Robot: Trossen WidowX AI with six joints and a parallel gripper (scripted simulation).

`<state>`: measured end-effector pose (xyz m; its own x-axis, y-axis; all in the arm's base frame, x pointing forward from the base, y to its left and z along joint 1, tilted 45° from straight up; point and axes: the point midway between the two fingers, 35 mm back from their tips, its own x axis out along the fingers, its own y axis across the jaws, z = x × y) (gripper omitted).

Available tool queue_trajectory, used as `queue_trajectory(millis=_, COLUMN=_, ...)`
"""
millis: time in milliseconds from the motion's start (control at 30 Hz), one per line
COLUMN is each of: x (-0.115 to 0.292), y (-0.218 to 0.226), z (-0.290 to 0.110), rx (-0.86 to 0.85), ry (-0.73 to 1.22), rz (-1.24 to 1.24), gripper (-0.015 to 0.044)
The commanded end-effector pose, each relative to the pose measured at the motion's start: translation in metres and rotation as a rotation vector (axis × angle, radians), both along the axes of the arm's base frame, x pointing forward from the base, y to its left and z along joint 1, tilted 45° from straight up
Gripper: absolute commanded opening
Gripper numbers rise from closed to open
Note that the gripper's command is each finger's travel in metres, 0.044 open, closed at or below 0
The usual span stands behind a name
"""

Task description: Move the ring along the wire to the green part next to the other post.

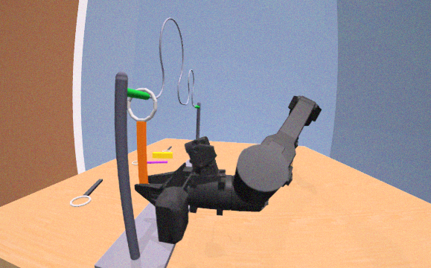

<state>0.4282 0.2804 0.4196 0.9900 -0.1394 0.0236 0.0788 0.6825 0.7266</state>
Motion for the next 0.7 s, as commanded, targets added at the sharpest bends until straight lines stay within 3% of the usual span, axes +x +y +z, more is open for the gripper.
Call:
queue_trajectory(millis=0, x=0.007, y=-0.003, z=0.002, rx=0.008, ry=-0.004, rz=0.0, gripper=0.016)
queue_trajectory(millis=667, x=0.033, y=-0.008, z=0.002, rx=0.006, ry=-0.006, rz=0.0, gripper=0.016)
